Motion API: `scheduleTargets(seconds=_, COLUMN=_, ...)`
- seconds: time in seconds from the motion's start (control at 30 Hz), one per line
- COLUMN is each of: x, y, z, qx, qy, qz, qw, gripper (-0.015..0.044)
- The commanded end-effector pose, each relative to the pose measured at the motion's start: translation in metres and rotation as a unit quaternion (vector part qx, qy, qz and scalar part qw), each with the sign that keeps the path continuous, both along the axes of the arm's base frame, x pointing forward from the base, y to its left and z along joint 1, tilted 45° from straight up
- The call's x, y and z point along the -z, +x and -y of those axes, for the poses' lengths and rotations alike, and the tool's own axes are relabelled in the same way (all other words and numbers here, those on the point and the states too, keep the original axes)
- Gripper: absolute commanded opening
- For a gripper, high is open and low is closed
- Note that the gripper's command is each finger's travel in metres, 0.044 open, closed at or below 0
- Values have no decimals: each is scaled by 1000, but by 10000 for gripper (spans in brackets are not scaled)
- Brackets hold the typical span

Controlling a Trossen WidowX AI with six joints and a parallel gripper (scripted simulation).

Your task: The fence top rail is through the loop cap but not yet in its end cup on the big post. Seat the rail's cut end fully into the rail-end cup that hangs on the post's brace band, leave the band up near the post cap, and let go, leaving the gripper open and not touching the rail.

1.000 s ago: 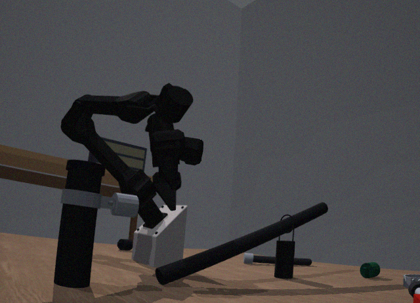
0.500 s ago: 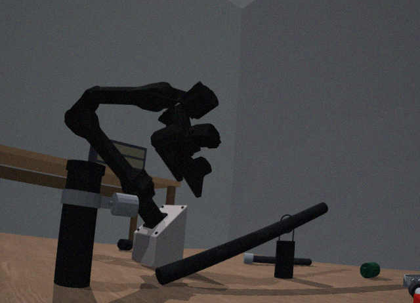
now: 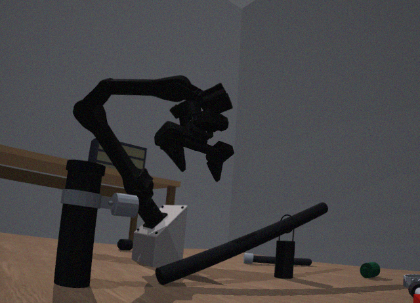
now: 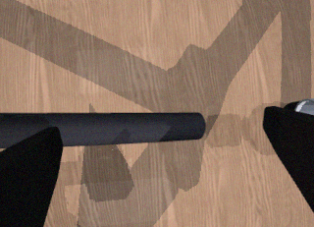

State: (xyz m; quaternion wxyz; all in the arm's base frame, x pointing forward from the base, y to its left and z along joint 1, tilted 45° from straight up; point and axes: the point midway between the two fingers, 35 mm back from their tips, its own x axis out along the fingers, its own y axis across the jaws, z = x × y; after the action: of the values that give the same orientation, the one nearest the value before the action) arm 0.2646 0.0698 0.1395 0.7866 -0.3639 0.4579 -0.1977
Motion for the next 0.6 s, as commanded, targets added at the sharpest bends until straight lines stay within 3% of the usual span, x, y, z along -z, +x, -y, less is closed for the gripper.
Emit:
scheduleTargets(seconds=0.0, x=-5, y=-1, z=-21, qx=40, qy=37, qz=78, qw=996, gripper=440)
scheduleTargets(seconds=0.3, x=-2, y=0, z=-20, qx=31, qy=24, qz=57, qw=998, gripper=440)
scheduleTargets(seconds=0.57, x=33, y=15, z=-7, qx=-92, qy=-108, qz=-224, qw=964, gripper=440)
